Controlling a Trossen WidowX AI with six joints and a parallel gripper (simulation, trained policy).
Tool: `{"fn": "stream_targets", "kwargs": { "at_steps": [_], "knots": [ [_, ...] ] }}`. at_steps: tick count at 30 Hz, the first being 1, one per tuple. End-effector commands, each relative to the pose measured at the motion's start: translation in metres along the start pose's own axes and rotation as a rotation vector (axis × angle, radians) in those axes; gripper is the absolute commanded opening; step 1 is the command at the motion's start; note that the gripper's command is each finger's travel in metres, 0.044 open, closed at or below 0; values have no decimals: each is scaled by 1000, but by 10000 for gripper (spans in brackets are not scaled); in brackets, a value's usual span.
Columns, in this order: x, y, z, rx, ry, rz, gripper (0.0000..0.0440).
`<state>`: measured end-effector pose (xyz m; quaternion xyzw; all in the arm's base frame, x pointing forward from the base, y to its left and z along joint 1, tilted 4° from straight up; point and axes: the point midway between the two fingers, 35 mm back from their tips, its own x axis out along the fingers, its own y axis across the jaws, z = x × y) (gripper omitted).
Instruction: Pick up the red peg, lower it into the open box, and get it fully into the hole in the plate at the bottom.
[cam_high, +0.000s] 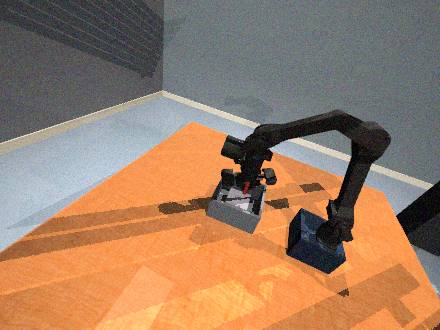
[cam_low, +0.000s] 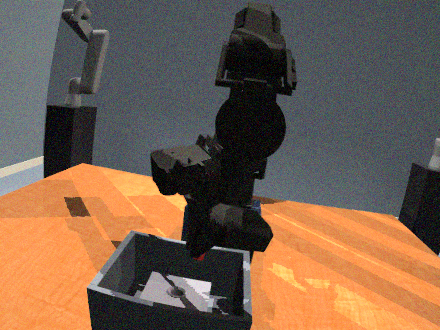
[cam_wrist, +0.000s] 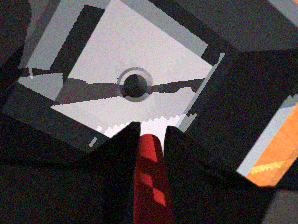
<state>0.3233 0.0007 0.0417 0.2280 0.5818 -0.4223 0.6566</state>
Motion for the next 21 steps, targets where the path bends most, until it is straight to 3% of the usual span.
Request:
{"fn": "stream_targets", "kwargs": {
  "at_steps": [1, 9, 15, 17, 21],
  "knots": [
    [10, 2, 12, -16, 18, 20, 1],
    [40, 6, 20, -77, 66, 52, 9],
    [61, 9, 18, -113, 111, 62, 142],
    [64, 11, 21, -123, 118, 70, 156],
    [66, 16, 29, -121, 142, 81, 236]
  ]
}}
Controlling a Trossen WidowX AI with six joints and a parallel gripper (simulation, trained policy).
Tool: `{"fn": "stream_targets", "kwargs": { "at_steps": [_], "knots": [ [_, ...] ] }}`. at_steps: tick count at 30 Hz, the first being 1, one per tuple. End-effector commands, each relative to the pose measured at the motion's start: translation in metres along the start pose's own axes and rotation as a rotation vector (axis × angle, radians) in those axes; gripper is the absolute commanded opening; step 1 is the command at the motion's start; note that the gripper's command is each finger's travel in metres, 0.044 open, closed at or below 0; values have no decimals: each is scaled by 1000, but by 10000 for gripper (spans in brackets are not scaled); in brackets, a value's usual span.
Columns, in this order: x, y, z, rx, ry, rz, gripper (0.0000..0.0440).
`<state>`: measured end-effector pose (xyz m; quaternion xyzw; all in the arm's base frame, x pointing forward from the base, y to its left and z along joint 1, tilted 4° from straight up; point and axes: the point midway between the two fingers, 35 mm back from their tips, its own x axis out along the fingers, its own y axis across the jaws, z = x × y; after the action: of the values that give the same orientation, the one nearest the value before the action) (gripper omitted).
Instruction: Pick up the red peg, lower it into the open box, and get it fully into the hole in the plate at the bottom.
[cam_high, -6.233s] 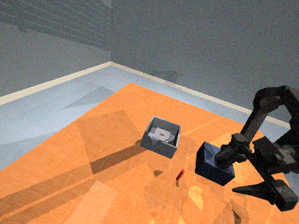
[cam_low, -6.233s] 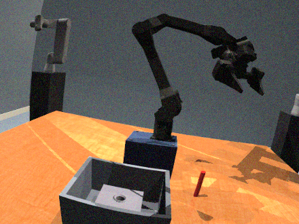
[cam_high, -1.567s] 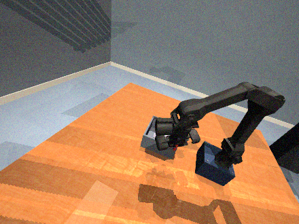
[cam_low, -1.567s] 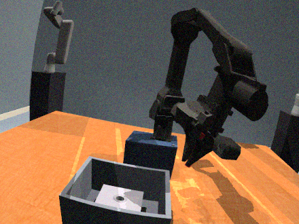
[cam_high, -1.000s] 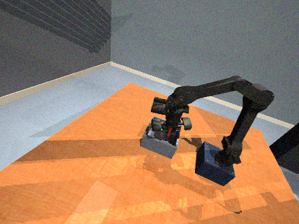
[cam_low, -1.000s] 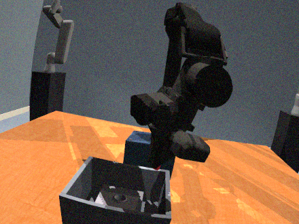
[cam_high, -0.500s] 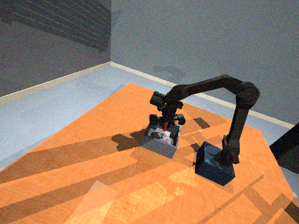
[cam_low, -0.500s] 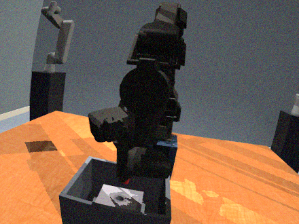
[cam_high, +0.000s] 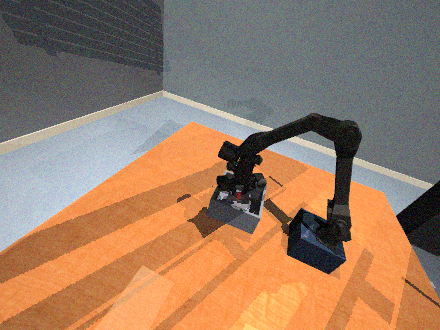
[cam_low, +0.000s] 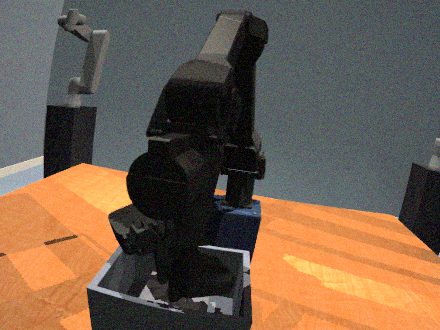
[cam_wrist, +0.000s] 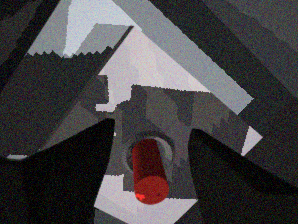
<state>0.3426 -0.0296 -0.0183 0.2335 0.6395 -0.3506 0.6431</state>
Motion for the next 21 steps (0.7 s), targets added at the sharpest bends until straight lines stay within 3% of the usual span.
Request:
{"fn": "stream_targets", "kwargs": {
  "at_steps": [1, 11, 21],
  "knots": [
    [-1, 5, 9, -2, 18, 23, 254],
    [-13, 31, 33, -2, 55, 106, 434],
    [-33, 64, 56, -14, 39, 234, 440]
  ]
}}
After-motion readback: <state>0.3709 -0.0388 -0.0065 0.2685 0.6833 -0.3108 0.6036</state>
